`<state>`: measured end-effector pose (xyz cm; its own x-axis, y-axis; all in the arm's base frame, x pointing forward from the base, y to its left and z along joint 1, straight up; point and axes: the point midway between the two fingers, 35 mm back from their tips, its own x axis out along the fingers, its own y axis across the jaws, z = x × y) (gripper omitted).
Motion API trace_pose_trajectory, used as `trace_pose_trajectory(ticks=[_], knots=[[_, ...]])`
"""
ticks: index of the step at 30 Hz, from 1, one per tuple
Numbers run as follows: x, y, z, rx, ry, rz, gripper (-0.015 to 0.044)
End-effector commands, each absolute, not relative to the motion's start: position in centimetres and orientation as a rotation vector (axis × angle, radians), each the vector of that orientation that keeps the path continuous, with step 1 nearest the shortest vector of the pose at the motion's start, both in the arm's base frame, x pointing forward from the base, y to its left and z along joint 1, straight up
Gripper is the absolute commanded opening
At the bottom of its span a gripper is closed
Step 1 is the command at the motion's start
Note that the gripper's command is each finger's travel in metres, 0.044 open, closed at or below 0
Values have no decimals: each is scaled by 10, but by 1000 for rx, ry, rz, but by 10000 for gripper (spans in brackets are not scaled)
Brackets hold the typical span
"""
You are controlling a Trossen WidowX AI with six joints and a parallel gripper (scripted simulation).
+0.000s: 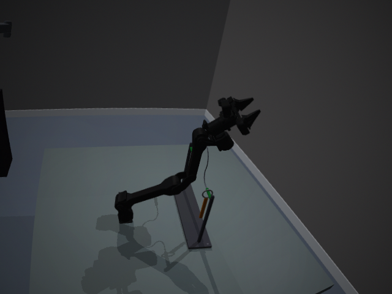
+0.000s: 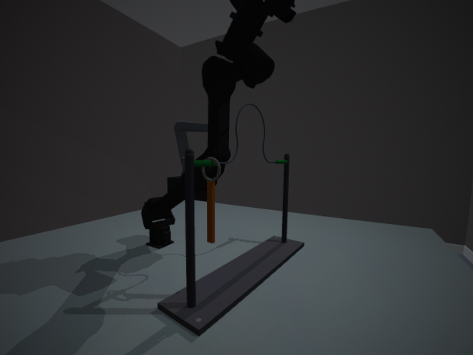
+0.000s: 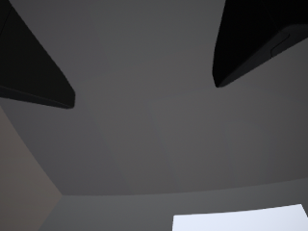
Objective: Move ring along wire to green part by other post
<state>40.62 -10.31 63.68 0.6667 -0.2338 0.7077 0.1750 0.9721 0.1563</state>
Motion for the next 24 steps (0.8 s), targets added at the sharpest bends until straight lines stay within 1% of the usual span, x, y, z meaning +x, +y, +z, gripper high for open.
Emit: trace_pose_trajectory(ticks=[1, 4, 9, 17, 24], knots=[[405, -103, 637, 77, -811, -232, 374], [389, -108, 647, 77, -843, -243, 295], [340, -128, 671, 80, -943, -294, 164], [277, -164, 688, 91, -1073, -401, 160], [219, -182, 699, 85, -1194, -478, 160]])
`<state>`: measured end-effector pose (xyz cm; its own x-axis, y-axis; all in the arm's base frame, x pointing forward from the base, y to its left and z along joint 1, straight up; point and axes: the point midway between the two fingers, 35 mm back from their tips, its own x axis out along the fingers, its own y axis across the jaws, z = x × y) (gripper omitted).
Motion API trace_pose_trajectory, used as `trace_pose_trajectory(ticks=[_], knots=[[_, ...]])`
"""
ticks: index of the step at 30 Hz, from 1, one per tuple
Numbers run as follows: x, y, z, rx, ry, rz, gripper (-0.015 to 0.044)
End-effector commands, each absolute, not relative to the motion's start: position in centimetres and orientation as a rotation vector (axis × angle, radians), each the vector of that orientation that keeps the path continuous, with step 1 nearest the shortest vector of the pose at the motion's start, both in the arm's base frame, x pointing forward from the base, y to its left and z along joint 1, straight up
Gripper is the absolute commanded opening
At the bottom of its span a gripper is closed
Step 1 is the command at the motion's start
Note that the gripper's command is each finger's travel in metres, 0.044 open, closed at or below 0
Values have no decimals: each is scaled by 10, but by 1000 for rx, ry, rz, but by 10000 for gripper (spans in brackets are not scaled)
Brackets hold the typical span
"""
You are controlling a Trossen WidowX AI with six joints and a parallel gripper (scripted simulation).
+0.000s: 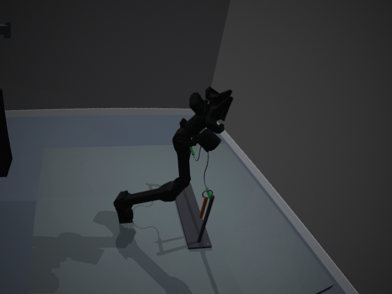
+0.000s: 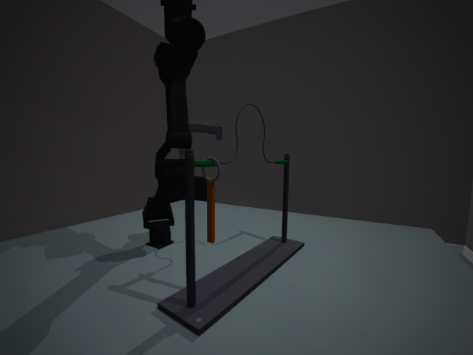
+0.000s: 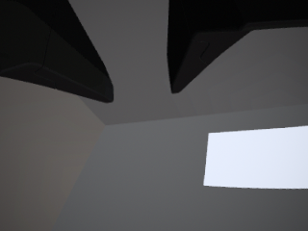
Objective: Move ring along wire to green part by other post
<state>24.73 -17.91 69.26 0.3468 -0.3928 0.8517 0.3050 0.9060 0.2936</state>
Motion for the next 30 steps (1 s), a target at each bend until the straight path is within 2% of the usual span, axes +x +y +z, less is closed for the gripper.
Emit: trace_pose_trajectory(ticks=[1, 17, 30], knots=[[207, -180, 702, 68, -1214, -489, 160], [53, -148, 719, -87, -1555, -609, 160], [-37, -66, 706, -301, -1832, -579, 160]])
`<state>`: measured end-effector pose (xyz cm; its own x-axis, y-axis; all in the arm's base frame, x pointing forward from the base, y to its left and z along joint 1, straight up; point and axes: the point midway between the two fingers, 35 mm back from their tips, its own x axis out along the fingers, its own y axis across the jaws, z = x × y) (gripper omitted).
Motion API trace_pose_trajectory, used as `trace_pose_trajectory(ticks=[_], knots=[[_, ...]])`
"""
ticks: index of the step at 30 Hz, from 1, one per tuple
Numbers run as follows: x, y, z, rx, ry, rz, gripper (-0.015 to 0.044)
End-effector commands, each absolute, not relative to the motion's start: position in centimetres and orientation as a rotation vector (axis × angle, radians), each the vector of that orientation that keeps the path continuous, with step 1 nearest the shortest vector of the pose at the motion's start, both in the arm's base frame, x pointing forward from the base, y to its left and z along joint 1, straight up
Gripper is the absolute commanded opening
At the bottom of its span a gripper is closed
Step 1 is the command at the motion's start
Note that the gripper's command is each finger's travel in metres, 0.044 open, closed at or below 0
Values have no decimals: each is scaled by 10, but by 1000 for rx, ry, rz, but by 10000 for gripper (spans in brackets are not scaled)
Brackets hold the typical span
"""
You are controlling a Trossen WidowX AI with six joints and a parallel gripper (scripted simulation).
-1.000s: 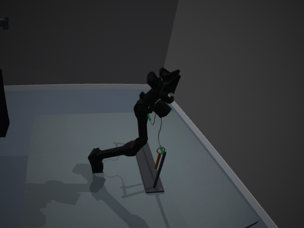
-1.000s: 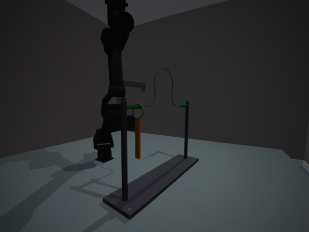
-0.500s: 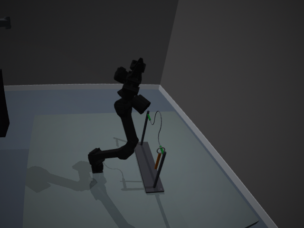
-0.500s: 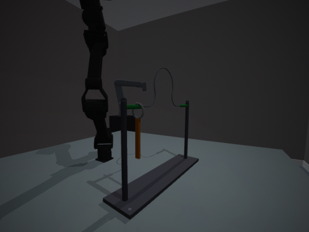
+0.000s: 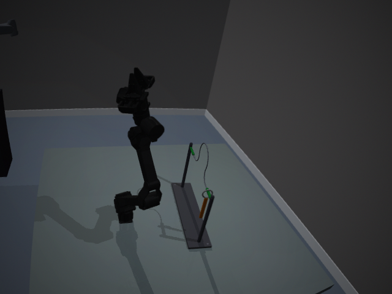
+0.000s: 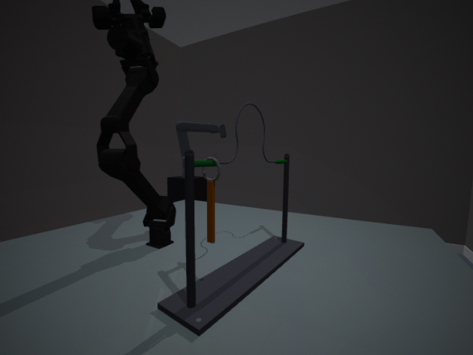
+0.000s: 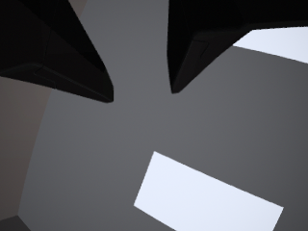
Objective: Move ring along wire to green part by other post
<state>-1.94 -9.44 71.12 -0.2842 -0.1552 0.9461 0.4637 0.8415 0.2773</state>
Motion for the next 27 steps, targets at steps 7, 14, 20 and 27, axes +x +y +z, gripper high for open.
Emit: trace_pose_trajectory(ticks=[7, 14, 20, 27], knots=[[-59, -1, 688, -474, -1947, -495, 160], [-56, 64, 664, -668, -2006, -369, 160], [-35, 113, 639, -832, -2000, -226, 160], [6, 158, 604, -996, -1916, -25, 160]])
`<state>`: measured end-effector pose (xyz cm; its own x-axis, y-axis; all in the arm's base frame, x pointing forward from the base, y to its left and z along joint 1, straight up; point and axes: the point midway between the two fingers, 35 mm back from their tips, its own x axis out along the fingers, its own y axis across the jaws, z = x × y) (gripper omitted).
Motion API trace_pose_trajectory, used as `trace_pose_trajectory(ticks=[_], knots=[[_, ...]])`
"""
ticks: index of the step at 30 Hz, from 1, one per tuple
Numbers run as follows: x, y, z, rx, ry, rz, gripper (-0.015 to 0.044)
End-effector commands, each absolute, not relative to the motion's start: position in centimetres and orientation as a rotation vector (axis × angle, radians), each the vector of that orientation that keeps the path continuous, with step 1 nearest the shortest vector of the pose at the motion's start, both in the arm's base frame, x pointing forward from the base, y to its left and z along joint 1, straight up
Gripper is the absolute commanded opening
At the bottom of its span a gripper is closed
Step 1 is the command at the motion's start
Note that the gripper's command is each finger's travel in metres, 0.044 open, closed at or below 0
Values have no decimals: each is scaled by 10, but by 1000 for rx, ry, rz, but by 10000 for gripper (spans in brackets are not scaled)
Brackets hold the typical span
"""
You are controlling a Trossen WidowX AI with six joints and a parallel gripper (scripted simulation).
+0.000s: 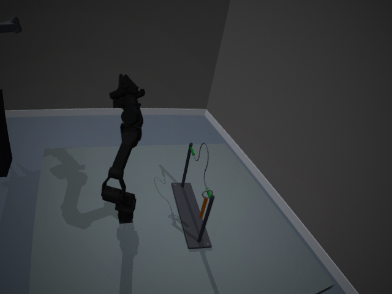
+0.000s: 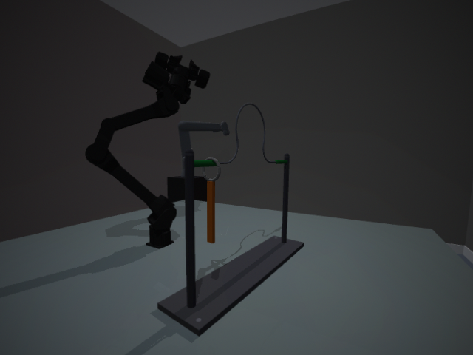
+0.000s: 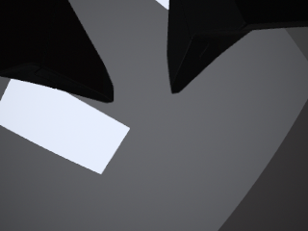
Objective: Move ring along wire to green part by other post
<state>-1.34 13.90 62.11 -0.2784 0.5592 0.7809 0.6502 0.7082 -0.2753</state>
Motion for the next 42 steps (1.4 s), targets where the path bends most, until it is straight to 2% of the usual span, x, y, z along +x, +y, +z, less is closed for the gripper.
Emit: trace_pose_trajectory(ticks=[1, 10, 19, 31, 42], knots=[[13, 163, 599, -1016, -1898, 4, 160], [88, 192, 546, -1183, -1682, 214, 160], [165, 186, 486, -1277, -1392, 369, 160], [246, 130, 403, -1268, -955, 475, 160], [285, 51, 325, -1117, -561, 465, 160]])
